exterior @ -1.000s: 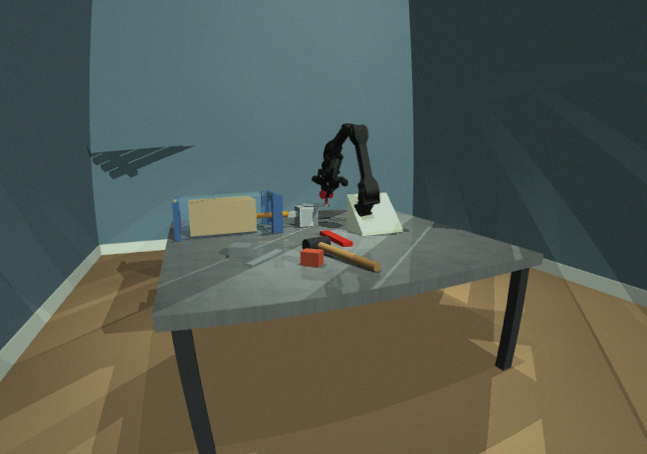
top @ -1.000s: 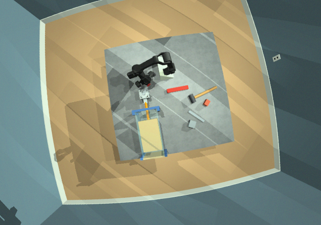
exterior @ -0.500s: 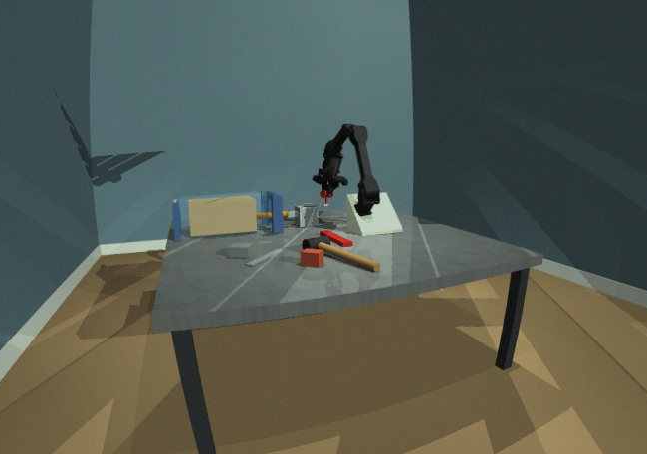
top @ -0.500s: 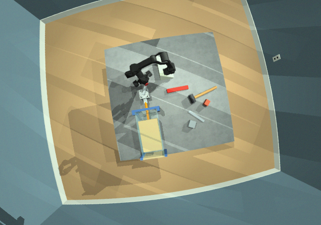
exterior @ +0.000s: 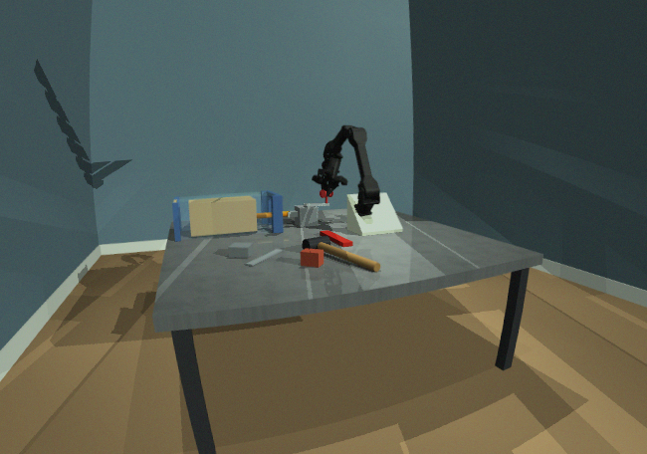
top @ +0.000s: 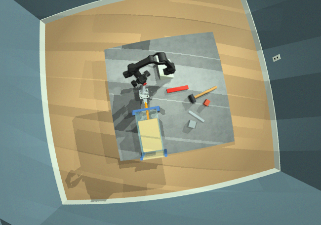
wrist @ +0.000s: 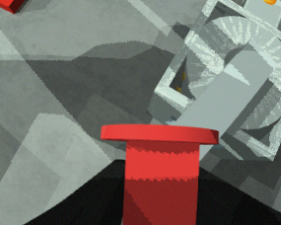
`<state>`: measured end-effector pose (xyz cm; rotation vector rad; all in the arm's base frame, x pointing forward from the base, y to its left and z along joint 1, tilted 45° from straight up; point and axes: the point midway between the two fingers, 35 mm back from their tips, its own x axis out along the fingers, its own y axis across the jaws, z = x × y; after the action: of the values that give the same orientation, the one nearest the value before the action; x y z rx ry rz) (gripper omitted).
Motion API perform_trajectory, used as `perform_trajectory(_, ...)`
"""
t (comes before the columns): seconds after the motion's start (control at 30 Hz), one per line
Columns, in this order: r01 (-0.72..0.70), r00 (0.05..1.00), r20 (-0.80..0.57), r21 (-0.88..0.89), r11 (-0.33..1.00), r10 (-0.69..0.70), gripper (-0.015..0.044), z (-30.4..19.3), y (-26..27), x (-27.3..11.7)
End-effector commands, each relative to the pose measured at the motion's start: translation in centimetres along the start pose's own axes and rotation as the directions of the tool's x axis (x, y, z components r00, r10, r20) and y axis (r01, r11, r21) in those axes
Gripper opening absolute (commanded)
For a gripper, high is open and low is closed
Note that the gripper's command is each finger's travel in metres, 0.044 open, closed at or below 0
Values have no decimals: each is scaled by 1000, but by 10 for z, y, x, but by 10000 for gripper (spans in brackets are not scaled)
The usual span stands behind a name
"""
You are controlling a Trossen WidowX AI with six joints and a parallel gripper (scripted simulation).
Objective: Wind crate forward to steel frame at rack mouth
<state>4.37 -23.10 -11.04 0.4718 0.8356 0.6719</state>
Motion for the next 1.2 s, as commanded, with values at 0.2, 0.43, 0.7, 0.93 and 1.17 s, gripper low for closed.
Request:
perform_trajectory(0.2,12,1000,-19,-18,1000,-13,0,-10,-18,0)
perform_trajectory(0.43,13,1000,-19,-18,1000,-13,0,-13,-25,-2)
perform_trajectory(0.7,13,1000,-19,-19,1000,-14,0,-15,-34,-3)
perform_trajectory(0.93,15,1000,-20,-20,1000,-15,0,-18,-54,-6)
perform_trajectory(1.17,15,1000,-20,-20,1000,-16,0,-19,-63,-6)
